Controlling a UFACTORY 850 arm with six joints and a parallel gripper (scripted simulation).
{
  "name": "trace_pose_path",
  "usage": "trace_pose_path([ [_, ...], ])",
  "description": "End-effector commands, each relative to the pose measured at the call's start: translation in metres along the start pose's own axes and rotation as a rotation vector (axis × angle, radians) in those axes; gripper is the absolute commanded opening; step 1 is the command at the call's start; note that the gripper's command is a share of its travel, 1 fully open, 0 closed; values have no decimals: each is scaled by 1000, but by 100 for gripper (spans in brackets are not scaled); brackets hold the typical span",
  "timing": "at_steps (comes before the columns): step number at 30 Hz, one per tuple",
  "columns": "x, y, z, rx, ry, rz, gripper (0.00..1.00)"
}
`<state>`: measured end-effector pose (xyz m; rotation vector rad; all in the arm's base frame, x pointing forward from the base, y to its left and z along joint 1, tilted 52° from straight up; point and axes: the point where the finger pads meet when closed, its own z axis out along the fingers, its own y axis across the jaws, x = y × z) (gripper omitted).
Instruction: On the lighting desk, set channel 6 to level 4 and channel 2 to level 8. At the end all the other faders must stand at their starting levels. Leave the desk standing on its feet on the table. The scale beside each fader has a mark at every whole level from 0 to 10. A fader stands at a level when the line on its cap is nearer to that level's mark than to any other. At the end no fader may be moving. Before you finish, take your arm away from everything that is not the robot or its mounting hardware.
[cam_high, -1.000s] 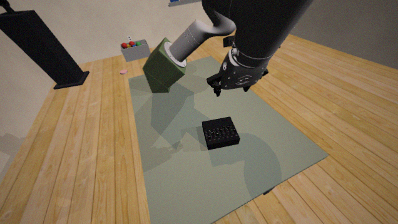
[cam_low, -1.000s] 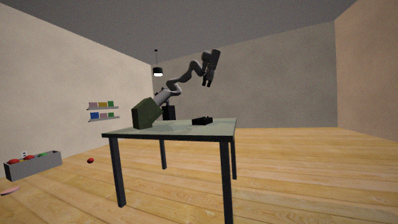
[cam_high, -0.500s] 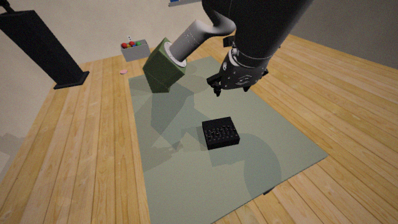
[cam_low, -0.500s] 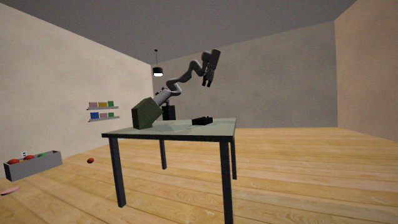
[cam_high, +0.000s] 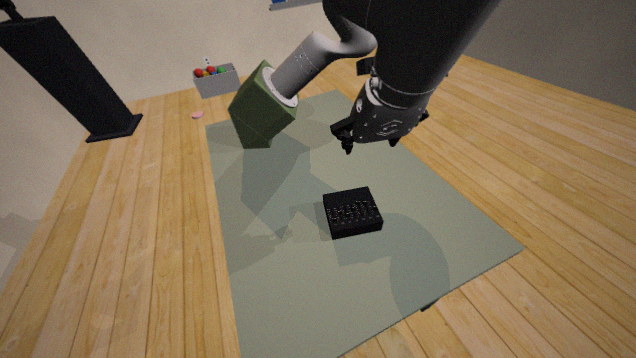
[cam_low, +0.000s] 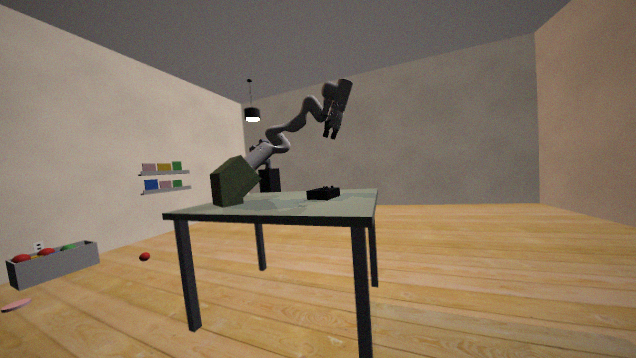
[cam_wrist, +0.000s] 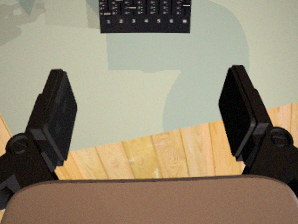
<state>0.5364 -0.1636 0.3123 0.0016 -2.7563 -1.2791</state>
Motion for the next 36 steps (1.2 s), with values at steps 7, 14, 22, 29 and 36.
trace_pose_path([
  [7, -16, 10, 54, -79, -110, 296, 100],
  [14, -23, 14, 108, -155, -187, 600, 100],
  [22, -8, 0, 181, -233, -247, 978, 100],
  [29, -6, -1, 186, -287, -322, 1279, 100],
  [36, -6, -1, 186, -295, -338, 1327, 100],
])
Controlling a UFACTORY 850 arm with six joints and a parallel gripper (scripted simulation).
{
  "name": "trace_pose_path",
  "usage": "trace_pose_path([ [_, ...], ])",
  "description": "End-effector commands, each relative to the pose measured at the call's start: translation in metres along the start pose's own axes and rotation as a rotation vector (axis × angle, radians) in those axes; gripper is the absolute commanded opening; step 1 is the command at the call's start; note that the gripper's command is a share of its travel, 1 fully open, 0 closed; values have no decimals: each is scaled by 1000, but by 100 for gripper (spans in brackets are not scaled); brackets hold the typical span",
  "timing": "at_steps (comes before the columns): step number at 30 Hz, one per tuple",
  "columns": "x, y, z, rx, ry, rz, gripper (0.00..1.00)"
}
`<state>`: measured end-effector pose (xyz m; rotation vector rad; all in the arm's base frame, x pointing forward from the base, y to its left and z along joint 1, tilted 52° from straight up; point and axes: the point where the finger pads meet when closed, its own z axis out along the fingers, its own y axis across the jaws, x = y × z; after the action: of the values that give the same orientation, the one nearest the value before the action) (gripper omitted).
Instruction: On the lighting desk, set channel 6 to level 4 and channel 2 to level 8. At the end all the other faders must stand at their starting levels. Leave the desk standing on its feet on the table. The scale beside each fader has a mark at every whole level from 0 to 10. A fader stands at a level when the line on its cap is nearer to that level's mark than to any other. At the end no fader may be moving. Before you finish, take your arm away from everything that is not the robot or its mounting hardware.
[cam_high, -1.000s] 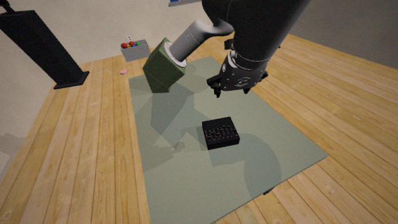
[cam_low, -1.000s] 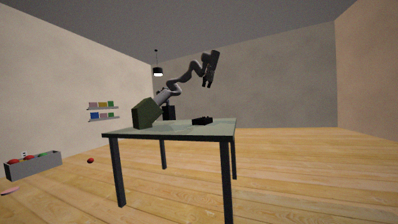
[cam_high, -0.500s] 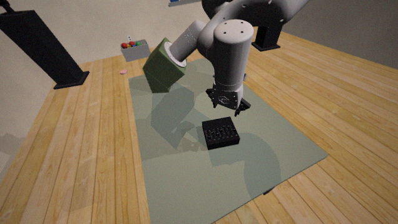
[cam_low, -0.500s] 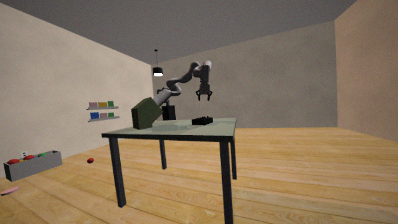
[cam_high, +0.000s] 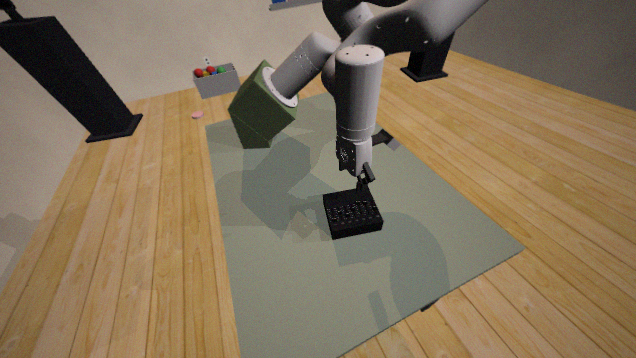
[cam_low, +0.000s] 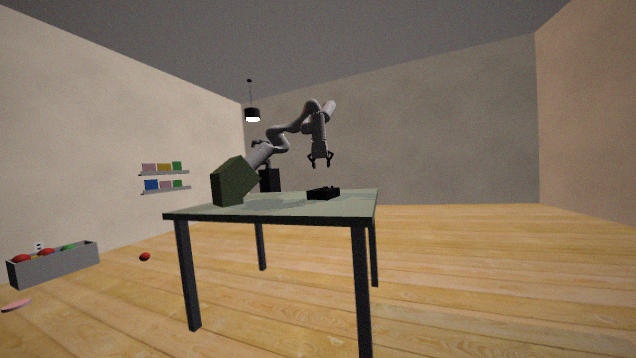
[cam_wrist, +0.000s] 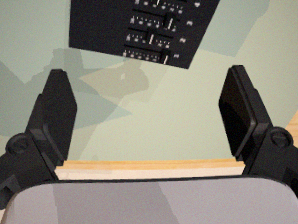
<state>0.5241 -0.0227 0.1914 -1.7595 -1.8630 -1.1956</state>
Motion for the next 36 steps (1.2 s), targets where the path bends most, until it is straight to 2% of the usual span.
trace_pose_path([
  [1, 0, 1, 0, -4, -14, 22, 100],
  [5, -2, 2, 3, -4, -14, -21, 100],
  [9, -8, 7, 11, -4, -14, -179, 100],
  [11, -8, 7, 11, -4, -14, -179, 100],
  [15, -18, 14, 26, -2, -14, -447, 100],
  [25, -45, 30, 69, 21, -16, -897, 100],
  [28, -47, 31, 72, 22, -16, -943, 100],
  [29, -48, 32, 74, 21, -15, -1078, 100],
  [35, -51, 33, 79, 5, -15, -1312, 100],
  [36, -51, 33, 79, 5, -15, -1312, 0],
])
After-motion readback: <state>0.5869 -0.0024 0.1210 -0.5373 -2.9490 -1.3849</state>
